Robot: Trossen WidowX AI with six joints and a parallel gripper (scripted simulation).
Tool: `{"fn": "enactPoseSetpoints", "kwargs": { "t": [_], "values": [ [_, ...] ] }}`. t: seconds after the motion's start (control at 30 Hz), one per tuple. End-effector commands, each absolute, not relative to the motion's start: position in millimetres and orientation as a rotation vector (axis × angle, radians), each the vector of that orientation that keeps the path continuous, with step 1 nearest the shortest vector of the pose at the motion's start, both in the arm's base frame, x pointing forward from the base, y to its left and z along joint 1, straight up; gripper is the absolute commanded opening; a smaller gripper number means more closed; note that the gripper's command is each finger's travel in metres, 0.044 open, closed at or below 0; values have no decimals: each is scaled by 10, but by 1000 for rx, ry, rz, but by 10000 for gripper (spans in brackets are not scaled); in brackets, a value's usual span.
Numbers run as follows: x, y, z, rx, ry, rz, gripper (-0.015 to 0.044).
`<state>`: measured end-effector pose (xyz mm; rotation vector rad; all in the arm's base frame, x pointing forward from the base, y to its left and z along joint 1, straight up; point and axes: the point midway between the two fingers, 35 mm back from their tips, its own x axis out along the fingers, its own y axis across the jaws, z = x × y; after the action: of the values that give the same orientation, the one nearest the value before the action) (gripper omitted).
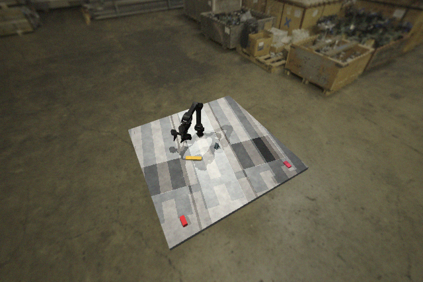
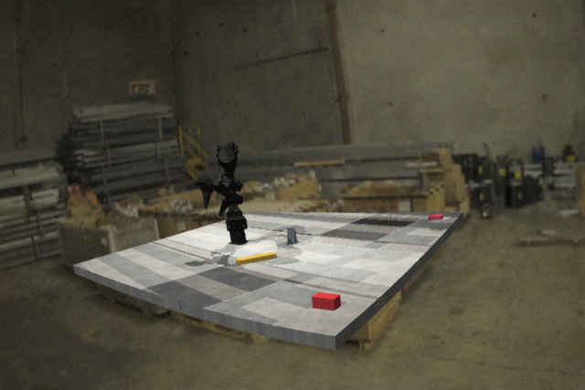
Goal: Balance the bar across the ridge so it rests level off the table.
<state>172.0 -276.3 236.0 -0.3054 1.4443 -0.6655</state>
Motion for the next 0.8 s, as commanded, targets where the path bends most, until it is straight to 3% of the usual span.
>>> {"fn": "enactPoseSetpoints", "kwargs": {
  "t": [0.0, 0.77],
  "values": [
    [1817, -2732, 2233, -364, 1492, -519, 315],
    [2318, -2404, 1460, -695, 1525, 415, 315]
  ]
}}
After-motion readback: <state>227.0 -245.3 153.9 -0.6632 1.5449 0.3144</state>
